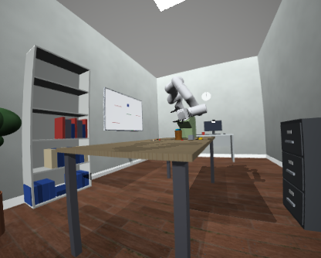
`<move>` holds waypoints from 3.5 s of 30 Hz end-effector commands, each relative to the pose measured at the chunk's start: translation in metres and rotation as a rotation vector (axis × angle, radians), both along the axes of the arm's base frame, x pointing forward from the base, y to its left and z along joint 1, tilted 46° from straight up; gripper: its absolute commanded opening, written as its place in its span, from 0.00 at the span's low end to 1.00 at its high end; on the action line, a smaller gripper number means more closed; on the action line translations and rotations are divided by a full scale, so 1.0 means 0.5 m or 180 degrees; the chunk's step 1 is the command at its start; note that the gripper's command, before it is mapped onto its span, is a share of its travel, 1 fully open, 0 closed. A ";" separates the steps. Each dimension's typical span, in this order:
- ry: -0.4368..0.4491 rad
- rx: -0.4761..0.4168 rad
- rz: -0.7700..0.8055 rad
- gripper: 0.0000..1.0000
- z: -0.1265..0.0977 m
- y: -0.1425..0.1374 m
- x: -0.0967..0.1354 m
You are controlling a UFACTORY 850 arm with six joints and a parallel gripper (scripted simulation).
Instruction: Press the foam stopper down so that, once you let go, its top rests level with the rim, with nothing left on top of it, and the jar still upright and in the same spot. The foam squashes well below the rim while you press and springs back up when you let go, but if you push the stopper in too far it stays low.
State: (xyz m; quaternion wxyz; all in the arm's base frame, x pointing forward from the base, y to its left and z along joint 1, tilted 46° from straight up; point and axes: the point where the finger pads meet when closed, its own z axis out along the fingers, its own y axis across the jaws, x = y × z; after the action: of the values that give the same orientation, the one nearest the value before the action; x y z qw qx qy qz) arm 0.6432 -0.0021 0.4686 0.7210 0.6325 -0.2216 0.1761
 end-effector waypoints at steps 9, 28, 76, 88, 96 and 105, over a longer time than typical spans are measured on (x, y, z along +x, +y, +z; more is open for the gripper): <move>-0.0005 0.0001 0.0001 1.00 0.002 0.001 0.000; 0.0524 0.0155 0.0586 0.00 -0.056 -0.004 -0.038; 0.3771 0.1128 0.4265 0.00 -0.397 -0.049 -0.271; 0.3808 0.1139 0.4307 0.00 -0.401 -0.049 -0.274; 0.3808 0.1139 0.4307 0.00 -0.401 -0.049 -0.274; 0.3808 0.1139 0.4307 0.00 -0.401 -0.049 -0.274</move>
State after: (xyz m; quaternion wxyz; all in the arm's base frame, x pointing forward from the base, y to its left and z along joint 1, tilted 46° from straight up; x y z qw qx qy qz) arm 0.5060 -0.0269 0.2677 0.3500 0.7152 0.5816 0.1666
